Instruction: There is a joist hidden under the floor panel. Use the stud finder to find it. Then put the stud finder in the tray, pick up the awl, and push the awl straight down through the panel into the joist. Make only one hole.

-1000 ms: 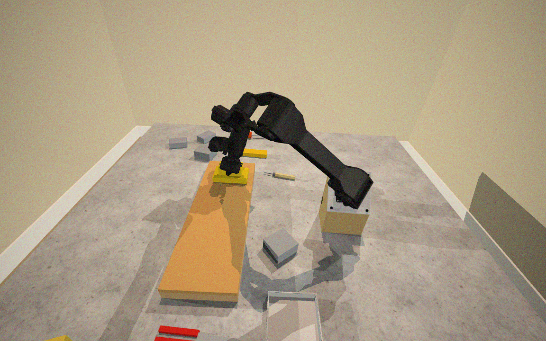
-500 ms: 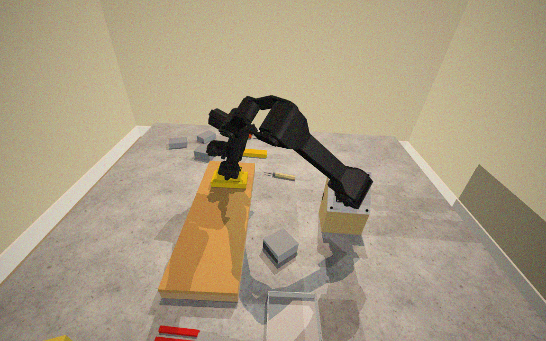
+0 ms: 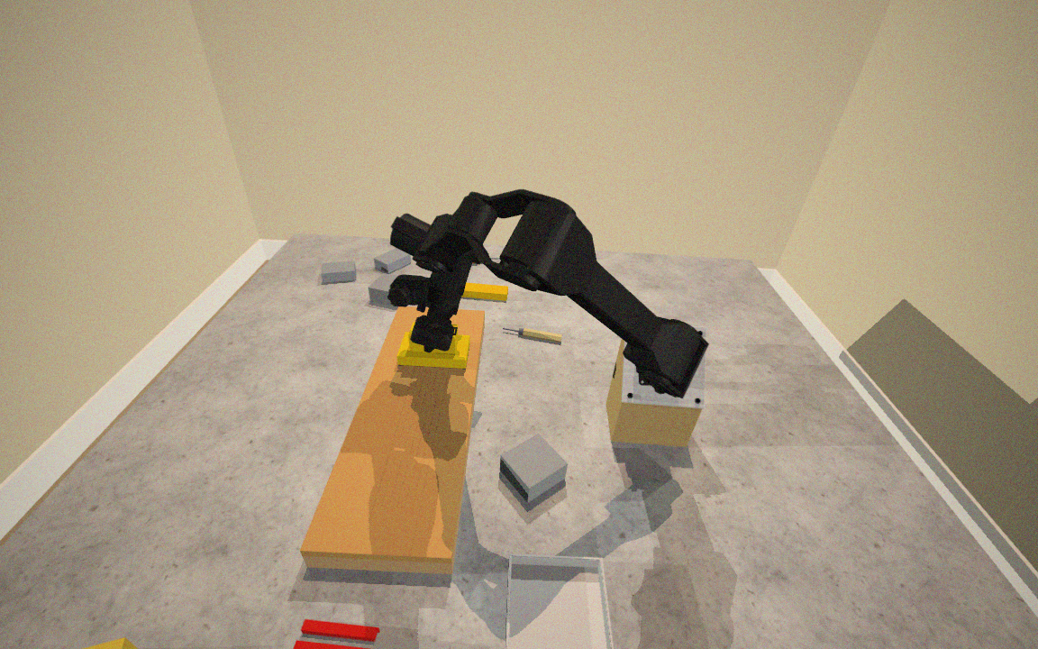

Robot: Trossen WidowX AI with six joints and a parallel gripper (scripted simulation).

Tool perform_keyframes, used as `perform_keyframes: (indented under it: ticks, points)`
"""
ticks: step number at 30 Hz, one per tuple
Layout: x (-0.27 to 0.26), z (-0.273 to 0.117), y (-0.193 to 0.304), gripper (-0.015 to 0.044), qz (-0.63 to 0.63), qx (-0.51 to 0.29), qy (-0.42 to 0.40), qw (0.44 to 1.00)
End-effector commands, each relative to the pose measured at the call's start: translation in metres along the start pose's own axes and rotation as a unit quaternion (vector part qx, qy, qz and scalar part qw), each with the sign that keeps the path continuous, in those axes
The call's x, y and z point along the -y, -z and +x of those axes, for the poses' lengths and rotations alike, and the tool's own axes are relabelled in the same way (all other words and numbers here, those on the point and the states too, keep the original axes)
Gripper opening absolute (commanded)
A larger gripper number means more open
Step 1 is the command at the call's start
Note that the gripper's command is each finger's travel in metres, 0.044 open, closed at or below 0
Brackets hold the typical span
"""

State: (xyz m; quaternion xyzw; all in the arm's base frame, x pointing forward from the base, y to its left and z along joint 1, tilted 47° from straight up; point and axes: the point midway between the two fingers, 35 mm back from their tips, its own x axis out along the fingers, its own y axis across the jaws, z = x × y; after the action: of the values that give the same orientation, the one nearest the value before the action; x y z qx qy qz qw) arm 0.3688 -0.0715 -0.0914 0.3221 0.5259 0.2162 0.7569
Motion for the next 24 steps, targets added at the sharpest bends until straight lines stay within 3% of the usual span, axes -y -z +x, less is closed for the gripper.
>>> perform_keyframes:
  ticks: [1,24]
  points:
    - [-0.013,0.001,-0.001,0.0,-0.003,-0.001,-0.005,1.0]
    - [-0.053,0.001,-0.001,0.0,-0.002,-0.001,-0.006,1.0]
